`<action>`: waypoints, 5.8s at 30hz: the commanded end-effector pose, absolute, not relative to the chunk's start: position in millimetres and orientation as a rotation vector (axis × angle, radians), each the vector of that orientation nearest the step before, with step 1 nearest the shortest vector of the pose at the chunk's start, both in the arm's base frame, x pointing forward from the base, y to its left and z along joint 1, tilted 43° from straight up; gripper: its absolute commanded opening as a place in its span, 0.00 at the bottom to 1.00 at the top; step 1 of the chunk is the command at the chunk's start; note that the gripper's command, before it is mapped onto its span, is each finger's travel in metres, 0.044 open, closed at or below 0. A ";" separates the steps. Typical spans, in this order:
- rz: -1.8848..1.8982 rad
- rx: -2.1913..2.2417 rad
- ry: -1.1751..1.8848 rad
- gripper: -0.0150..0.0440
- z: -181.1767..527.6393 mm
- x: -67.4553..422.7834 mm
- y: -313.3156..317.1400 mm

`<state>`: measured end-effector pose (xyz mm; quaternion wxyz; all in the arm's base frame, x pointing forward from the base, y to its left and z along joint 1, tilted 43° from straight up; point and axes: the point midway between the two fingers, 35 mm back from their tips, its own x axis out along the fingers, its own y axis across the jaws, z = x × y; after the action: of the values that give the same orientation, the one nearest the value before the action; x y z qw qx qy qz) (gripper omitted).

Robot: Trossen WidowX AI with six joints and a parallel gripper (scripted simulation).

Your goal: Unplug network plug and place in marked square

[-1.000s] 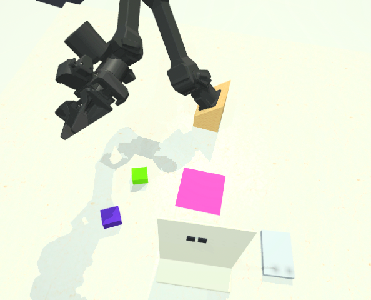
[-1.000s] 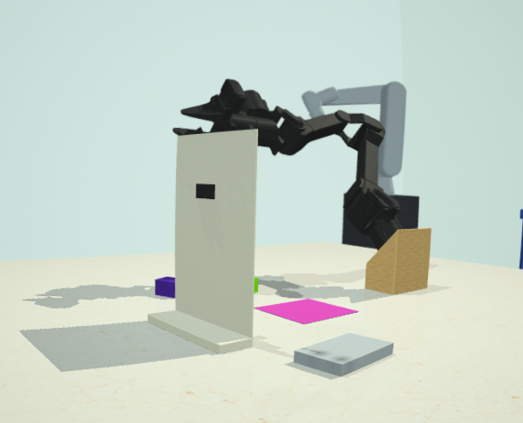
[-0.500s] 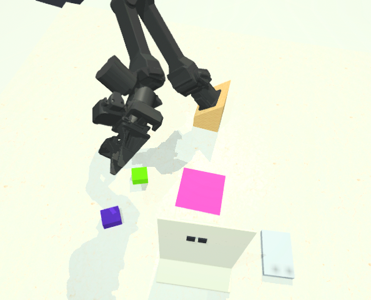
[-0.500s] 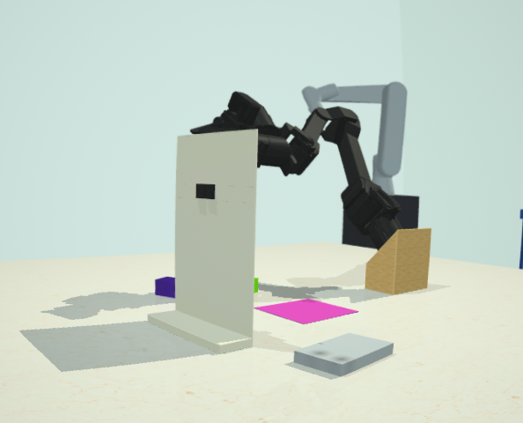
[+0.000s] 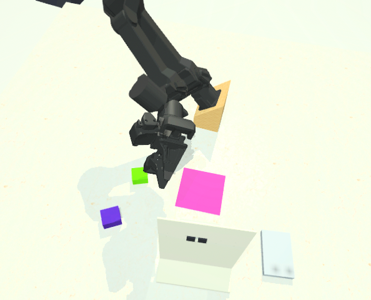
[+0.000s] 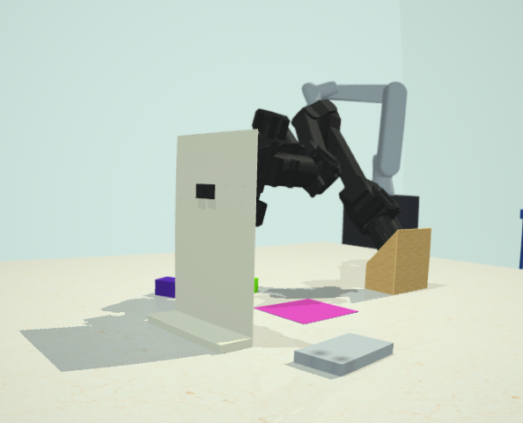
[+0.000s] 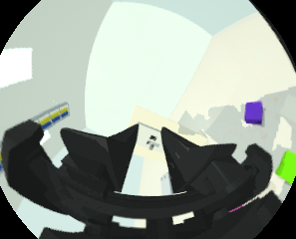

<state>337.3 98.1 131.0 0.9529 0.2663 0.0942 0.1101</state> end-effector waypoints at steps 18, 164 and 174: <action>0.236 0.805 0.406 0.52 50.0 271.3 119.0; 0.239 0.805 0.401 0.25 43.4 354.2 134.3; 0.238 0.805 0.401 0.25 43.5 348.3 133.6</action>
<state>351.8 135.1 44.0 0.8936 0.3877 0.1933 0.1179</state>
